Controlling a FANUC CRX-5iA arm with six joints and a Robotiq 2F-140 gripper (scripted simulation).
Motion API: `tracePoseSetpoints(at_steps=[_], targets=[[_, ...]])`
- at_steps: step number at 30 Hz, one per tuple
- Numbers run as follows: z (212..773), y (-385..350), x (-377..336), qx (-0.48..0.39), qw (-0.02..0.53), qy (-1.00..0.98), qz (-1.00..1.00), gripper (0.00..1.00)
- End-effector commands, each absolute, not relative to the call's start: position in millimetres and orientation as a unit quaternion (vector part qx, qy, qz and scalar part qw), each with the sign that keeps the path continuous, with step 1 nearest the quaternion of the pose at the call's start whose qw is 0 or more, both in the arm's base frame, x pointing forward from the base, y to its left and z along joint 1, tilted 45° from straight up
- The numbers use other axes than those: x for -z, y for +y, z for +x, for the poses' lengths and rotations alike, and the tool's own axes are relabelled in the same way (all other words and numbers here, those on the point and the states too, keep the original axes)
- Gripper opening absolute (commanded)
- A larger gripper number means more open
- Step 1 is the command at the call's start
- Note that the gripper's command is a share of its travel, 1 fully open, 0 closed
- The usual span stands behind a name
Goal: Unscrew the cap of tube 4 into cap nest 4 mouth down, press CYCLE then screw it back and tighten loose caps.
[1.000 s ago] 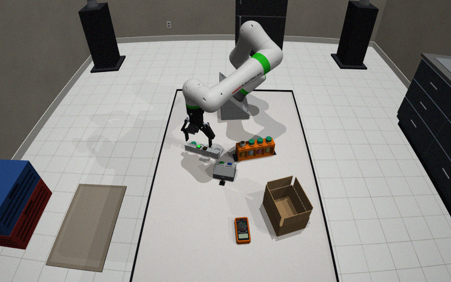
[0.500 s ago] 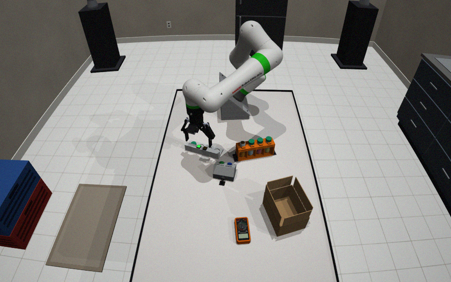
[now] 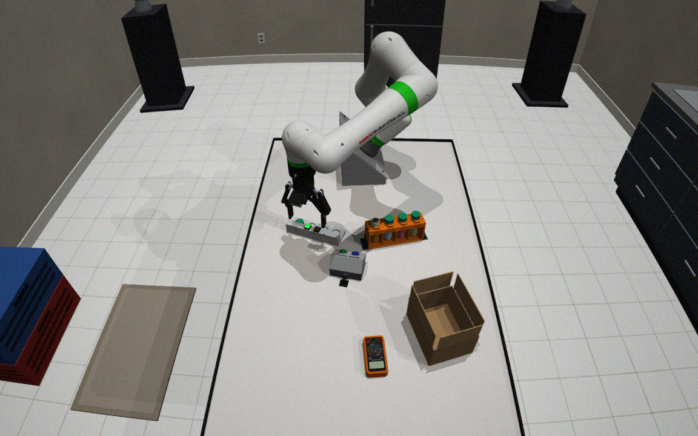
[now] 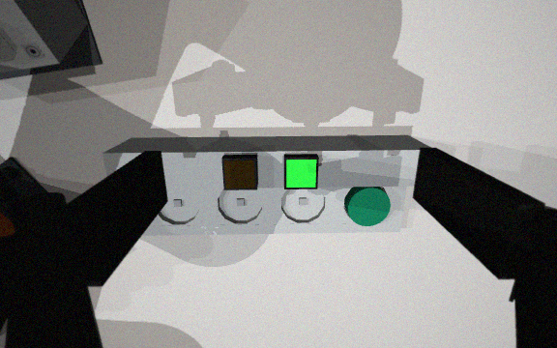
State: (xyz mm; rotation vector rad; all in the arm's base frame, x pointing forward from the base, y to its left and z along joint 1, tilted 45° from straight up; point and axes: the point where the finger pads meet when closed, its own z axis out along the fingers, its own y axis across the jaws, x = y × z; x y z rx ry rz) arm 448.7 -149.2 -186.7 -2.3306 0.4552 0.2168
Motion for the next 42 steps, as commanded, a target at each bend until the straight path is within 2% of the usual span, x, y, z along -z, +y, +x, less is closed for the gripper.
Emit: tracePoseSetpoints(at_steps=[1, 9, 19, 42], targets=[[434.8, -166.3, 180.9, -0.084, 0.369, 0.178, -0.908, 0.36], [391.2, -214.3, 165.4, -0.084, 0.369, 0.178, -0.908, 0.36], [373.6, -233.6, 159.1, -0.084, 0.369, 0.178, -0.908, 0.36], [371.6, -160.1, 234.0, -0.084, 0.369, 0.178, -0.908, 0.36]])
